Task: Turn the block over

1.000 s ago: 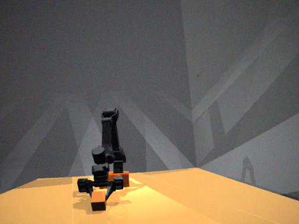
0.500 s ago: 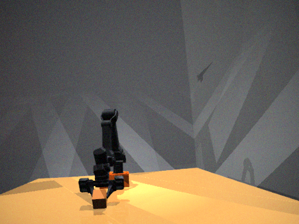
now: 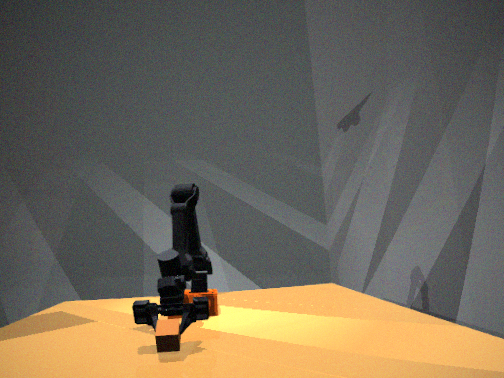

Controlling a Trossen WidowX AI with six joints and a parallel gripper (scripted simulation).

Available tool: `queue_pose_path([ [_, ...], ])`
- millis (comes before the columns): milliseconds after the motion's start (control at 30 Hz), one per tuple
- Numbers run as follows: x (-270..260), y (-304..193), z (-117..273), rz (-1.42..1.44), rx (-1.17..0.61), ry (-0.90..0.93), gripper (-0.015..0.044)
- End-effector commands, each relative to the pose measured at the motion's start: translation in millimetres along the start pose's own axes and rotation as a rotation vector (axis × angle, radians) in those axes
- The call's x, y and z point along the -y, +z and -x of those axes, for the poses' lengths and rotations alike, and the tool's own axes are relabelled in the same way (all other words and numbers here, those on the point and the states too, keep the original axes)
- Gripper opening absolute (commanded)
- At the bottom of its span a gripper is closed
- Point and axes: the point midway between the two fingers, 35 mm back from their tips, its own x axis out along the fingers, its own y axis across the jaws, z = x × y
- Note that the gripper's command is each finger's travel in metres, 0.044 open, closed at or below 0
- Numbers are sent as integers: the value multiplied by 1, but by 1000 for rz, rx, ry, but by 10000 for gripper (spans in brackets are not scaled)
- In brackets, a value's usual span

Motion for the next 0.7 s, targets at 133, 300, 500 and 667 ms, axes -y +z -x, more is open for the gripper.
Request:
queue_pose_path([
  [133, -1, 2, 0, -2, 7, 5, 289],
  [300, -1, 2, 0, -2, 7, 5, 420],
  [500, -1, 2, 0, -2, 7, 5, 440],
  [667, -1, 2, 0, -2, 7, 5, 440],
])
